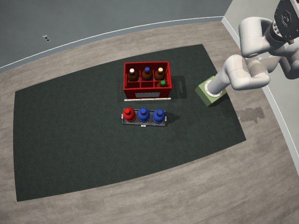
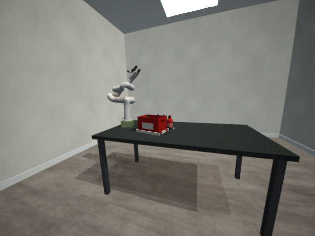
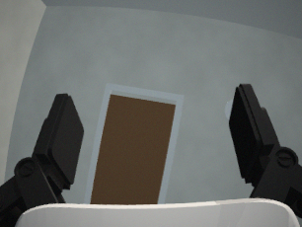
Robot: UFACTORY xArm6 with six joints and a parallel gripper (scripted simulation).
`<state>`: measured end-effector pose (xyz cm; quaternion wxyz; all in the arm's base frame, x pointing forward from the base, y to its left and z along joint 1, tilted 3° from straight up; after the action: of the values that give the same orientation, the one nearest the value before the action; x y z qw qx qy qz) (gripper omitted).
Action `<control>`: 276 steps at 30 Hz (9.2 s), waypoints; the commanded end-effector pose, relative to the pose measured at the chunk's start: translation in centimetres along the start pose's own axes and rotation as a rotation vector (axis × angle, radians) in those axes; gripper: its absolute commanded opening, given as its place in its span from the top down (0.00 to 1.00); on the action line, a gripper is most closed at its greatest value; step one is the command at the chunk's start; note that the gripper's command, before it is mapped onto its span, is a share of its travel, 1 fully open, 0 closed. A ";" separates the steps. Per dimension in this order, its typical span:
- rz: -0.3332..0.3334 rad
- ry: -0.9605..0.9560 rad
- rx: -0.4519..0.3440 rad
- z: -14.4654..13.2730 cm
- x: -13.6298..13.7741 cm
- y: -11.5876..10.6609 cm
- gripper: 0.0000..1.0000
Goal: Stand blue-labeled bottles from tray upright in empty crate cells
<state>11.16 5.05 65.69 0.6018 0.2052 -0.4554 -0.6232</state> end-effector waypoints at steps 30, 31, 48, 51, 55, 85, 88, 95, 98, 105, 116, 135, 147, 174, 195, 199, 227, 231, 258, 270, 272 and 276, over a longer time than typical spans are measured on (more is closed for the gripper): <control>-0.057 0.040 -0.235 -6.0 2.1 3.4 0.00; -0.057 0.040 -0.235 -6.0 2.1 3.4 0.00; -0.140 0.098 -0.539 -14.8 4.8 5.6 0.00; -0.140 0.098 -0.539 -14.8 4.8 5.6 0.00; -0.167 0.118 -0.632 -17.6 5.6 5.7 0.00; -0.300 0.213 -1.049 -29.8 8.8 3.7 0.00; -0.339 0.241 -1.160 -32.9 9.5 2.4 0.00; -0.378 0.271 -1.270 -35.8 10.0 0.9 0.00; -0.378 0.271 -1.270 -35.8 10.0 0.9 0.00; -0.419 0.301 -1.381 -38.6 10.5 -0.9 0.00; -0.460 0.332 -1.489 -41.1 10.9 -2.9 0.00; -0.581 0.429 -1.797 -47.1 11.3 -9.5 0.00; -0.654 0.492 -1.978 -49.8 11.1 -13.9 0.00; -0.852 0.684 -2.456 -53.4 8.9 -25.5 0.00; -0.859 0.692 -2.473 -53.4 8.8 -25.9 1.00; -0.859 0.692 -2.473 -53.4 8.8 -25.9 1.00; -0.937 0.711 -2.458 -54.8 0.2 -21.5 1.00; -0.979 0.723 -2.446 -54.4 -3.8 -20.1 1.00; -0.985 0.725 -2.445 -54.3 -15.5 -15.6 0.35; -0.985 0.725 -2.445 -54.3 -15.5 -15.6 0.35; -0.985 0.725 -2.445 -54.3 -15.5 -15.6 0.35; -0.985 0.725 -2.445 -54.3 -15.6 -15.6 0.35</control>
<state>48.88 0.05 21.08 0.1983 -0.1644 0.6827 -0.6838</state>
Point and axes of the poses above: the point where the finger pads meet when closed, its own y axis out along the fingers, its own x axis across the jaws, z = x × y, the point moved 3 cm from there along -y, back along the fingers, and after that the axes turned 9 degrees about -y, right-handed, at the moved point
